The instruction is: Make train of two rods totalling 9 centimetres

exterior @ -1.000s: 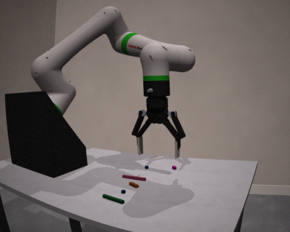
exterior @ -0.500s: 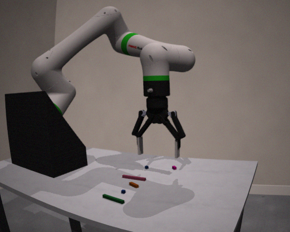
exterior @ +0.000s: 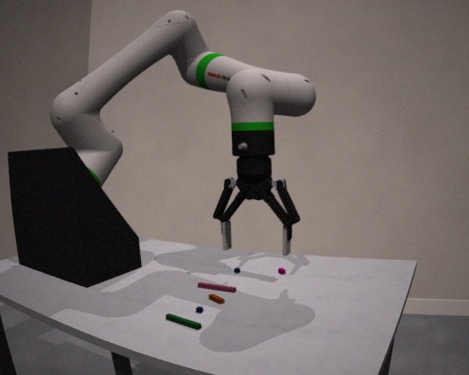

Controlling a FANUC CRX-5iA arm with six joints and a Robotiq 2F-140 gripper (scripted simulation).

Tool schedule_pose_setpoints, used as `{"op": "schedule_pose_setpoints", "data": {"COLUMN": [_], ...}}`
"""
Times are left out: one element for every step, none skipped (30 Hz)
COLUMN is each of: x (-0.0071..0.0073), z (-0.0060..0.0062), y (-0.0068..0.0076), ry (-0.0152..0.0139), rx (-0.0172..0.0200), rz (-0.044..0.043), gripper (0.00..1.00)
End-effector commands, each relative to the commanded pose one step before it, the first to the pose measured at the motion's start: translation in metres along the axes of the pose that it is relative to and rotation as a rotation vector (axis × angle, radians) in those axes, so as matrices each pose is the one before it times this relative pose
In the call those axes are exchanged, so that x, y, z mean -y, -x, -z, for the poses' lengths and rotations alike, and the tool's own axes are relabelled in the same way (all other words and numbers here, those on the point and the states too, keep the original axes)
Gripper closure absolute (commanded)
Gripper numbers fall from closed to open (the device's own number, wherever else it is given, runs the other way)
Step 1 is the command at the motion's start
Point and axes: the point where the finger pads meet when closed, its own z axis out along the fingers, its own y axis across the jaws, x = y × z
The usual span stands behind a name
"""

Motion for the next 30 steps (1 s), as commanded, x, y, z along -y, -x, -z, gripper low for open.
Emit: {"op": "schedule_pose_setpoints", "data": {"x": [-0.00016, 0.0, 0.0, 0.0, 0.0, 0.0, 0.0, 0.0, 0.0, 0.0, 0.0, 0.0, 0.0, 0.0, 0.0, 0.0, 0.0, 0.0, 0.0, 0.0, 0.0, 0.0, 0.00001, 0.00002, 0.0, 0.0, 0.00004, 0.00006, 0.00009, 0.00012], "z": [0.00023, 0.0, 0.0, 0.0, 0.0, 0.0, 0.0, 0.0, 0.0, 0.0, 0.0, 0.0, 0.0, 0.0, 0.0, 0.0, 0.0, 0.0, 0.0, 0.0, 0.0, 0.0, 0.0, 0.0, 0.0, 0.0, 0.0, 0.0, 0.0, 0.0], "y": [0.00011, 0.0, 0.0, 0.0, 0.0, 0.0, 0.0, 0.0, 0.0, 0.0, 0.0, 0.0, 0.0, 0.0, 0.0, 0.0, 0.0, 0.0, 0.0, 0.0, 0.0, 0.0, 0.00001, 0.00002, 0.0, 0.0, 0.00005, 0.00007, 0.00011, 0.00015], "ry": [0.00043, 0.0, 0.0, 0.0, 0.0, 0.0, 0.0, 0.0, 0.0, 0.0, 0.0, 0.0, 0.0, 0.0, 0.0, 0.0, 0.0, 0.0, 0.0, 0.0, 0.0, 0.0, 0.0, 0.0, 0.0, 0.0, 0.0, 0.0, 0.0, 0.0], "rx": [0.00017, 0.0, 0.0, 0.0, 0.0, 0.0, 0.0, 0.0, 0.0, 0.0, 0.0, 0.0, 0.0, 0.0, 0.0, 0.0, 0.0, 0.0, 0.0, 0.0, 0.0, 0.0, 0.0, 0.0, 0.0, 0.0, 0.0, 0.0, 0.0, 0.00001], "rz": [-0.00005, 0.0, 0.0, 0.0, 0.0, 0.0, 0.0, 0.0, 0.0, 0.0, 0.0, 0.0, 0.0, 0.0, 0.0, 0.0, 0.0, 0.0, 0.0, 0.0, 0.0, -0.00012, -0.00083, -0.0022, 0.0, 0.0, -0.00415, -0.00664, -0.00959, -0.01296], "gripper": [0.0, 0.0, 0.0, 0.0, 0.0, 0.0, 0.0, 0.0, 0.0, 0.0, 0.0, 0.0, 0.0, 0.0, 0.0, 0.0, 0.0, 0.0, 0.0, 0.0, 0.0, 0.0, 0.0, 0.0, 0.0, 0.0, 0.0, 0.0, 0.0, 0.0]}}
